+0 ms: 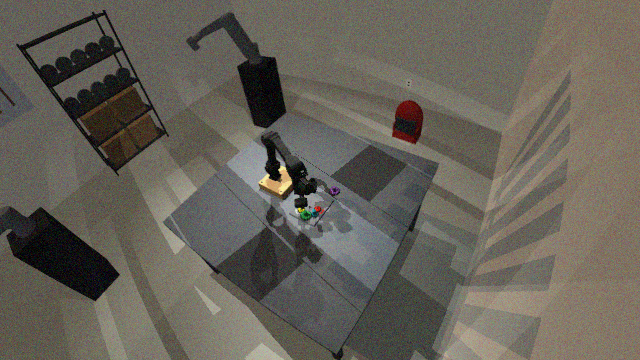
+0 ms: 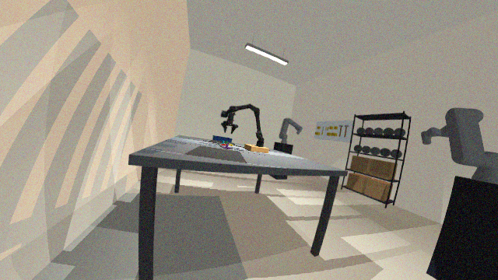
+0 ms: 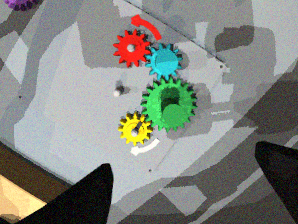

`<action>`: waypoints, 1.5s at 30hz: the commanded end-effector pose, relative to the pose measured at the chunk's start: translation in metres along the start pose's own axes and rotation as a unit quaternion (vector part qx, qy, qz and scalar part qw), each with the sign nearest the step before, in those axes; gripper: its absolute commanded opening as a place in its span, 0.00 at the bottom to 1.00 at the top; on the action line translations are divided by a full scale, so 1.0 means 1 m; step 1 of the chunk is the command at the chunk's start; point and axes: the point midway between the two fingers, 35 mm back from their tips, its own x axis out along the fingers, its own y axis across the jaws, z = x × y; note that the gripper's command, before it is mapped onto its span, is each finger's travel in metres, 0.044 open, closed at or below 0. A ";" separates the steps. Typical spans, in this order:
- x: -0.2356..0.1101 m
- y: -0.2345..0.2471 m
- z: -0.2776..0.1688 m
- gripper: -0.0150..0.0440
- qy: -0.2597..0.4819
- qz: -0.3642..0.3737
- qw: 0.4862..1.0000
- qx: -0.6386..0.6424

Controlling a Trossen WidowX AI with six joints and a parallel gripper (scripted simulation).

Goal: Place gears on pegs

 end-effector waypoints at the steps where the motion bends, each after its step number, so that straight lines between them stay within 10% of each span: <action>1: -0.002 0.000 0.000 1.00 0.000 0.001 1.000 0.000; 39: -0.002 0.000 0.000 1.00 0.000 0.001 1.000 0.000; 45: -0.013 0.047 0.060 1.00 -0.018 -0.004 1.000 0.000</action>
